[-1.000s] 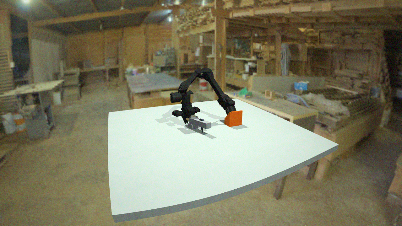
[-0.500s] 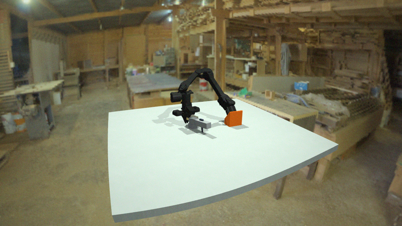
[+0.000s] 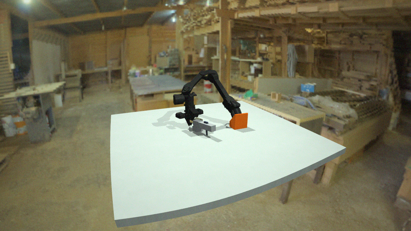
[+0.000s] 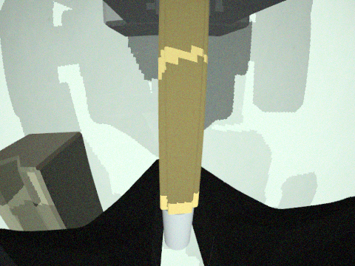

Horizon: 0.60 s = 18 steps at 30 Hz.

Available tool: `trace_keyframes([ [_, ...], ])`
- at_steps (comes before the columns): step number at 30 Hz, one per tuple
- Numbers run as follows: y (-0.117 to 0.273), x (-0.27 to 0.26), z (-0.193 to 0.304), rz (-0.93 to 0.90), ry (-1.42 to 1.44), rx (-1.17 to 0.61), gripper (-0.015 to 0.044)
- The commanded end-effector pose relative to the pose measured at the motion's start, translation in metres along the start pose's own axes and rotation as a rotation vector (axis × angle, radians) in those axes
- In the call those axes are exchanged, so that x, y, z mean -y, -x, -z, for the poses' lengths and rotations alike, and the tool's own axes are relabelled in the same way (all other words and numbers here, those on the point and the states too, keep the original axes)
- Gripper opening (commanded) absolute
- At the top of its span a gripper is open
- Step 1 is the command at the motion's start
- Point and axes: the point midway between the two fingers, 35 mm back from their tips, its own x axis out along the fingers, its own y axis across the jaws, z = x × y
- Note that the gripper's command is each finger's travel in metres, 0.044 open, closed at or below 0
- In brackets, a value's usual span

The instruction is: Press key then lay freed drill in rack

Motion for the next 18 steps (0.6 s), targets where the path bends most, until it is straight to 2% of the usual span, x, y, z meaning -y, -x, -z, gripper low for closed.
trace_keyframes([
  [1, 0.003, 0.003, 0.007, 0.01, -0.001, -0.002, 0.0],
  [18, 0.003, 0.004, 0.033, 0.01, -0.001, -0.003, 0.0],
])
